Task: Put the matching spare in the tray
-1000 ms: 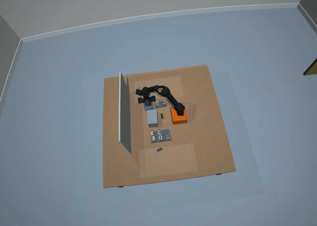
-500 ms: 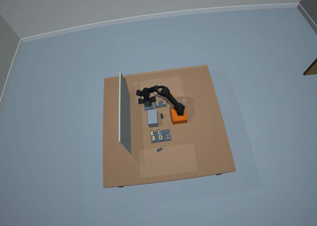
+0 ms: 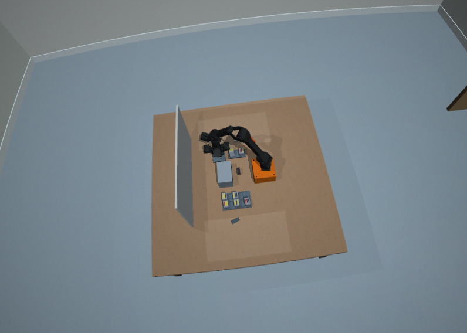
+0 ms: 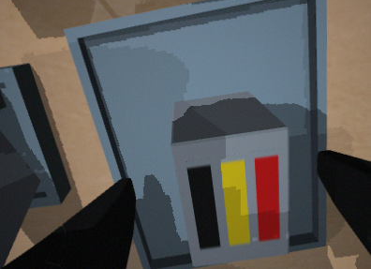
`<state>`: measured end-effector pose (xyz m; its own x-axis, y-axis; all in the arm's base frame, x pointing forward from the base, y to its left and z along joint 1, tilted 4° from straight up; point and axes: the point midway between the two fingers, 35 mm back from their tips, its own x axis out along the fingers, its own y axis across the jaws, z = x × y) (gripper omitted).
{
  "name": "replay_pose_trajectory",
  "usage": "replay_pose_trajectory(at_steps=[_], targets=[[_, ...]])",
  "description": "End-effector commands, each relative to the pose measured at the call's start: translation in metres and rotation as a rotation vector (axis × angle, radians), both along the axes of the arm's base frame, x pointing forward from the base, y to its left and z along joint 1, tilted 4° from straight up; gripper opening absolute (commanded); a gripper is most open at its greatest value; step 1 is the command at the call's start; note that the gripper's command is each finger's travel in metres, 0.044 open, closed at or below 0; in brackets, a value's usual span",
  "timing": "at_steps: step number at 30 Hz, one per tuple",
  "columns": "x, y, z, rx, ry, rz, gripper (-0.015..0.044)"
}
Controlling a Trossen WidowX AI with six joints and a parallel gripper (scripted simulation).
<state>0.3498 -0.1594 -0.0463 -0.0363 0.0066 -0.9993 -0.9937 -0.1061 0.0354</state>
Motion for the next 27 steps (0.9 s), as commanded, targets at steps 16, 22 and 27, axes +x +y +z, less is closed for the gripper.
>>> replay_pose_trajectory(at_steps=[16,22,27], targets=[[0.008,-0.002,0.107,-0.011,-0.026,0.003,0.0440],[0.008,-0.002,0.107,-0.011,-0.026,0.003,0.0440],[0.008,-0.002,0.107,-0.011,-0.026,0.003,0.0440]])
